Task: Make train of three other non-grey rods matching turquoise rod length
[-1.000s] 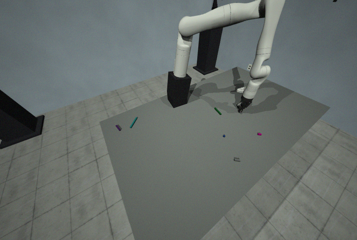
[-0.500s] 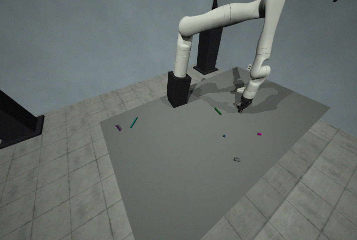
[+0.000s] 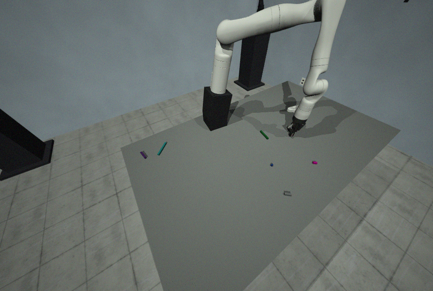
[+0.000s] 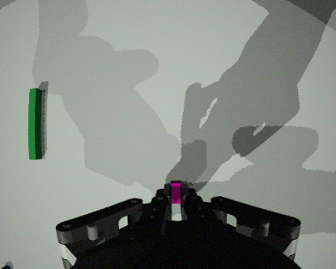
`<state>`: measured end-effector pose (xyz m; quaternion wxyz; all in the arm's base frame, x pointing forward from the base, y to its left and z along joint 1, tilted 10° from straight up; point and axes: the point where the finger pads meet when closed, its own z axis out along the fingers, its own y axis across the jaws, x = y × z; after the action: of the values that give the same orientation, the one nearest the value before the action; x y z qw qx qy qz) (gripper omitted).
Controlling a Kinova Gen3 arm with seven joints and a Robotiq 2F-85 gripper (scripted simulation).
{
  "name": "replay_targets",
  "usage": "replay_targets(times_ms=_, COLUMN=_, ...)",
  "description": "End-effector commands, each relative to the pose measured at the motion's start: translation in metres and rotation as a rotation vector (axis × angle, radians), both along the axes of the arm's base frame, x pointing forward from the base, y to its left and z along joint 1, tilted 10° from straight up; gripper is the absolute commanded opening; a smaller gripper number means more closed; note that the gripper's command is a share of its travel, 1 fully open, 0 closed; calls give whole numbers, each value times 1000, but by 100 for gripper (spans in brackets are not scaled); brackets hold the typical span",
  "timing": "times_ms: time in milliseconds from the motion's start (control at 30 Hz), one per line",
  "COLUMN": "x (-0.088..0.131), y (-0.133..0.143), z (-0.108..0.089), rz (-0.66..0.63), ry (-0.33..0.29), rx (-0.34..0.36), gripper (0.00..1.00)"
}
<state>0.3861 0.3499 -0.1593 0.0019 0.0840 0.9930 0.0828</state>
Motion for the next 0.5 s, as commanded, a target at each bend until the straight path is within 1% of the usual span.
replay_targets(times_ms=0, x=1, y=0, z=1, rz=0, ry=-1, rx=1, gripper=5)
replay_targets(times_ms=133, x=0, y=-1, z=11, rz=0, ry=-1, rx=1, gripper=5)
replay_targets(times_ms=233, x=0, y=-4, z=28, rz=0, ry=-1, rx=1, gripper=5)
replay_targets(times_ms=333, x=0, y=-8, z=51, rz=0, ry=-1, rx=1, gripper=5)
replay_targets(times_ms=400, x=0, y=-8, z=51, rz=0, ry=-1, rx=1, gripper=5)
replay_targets(times_ms=467, x=-1, y=-11, z=66, rz=0, ry=-1, rx=1, gripper=5)
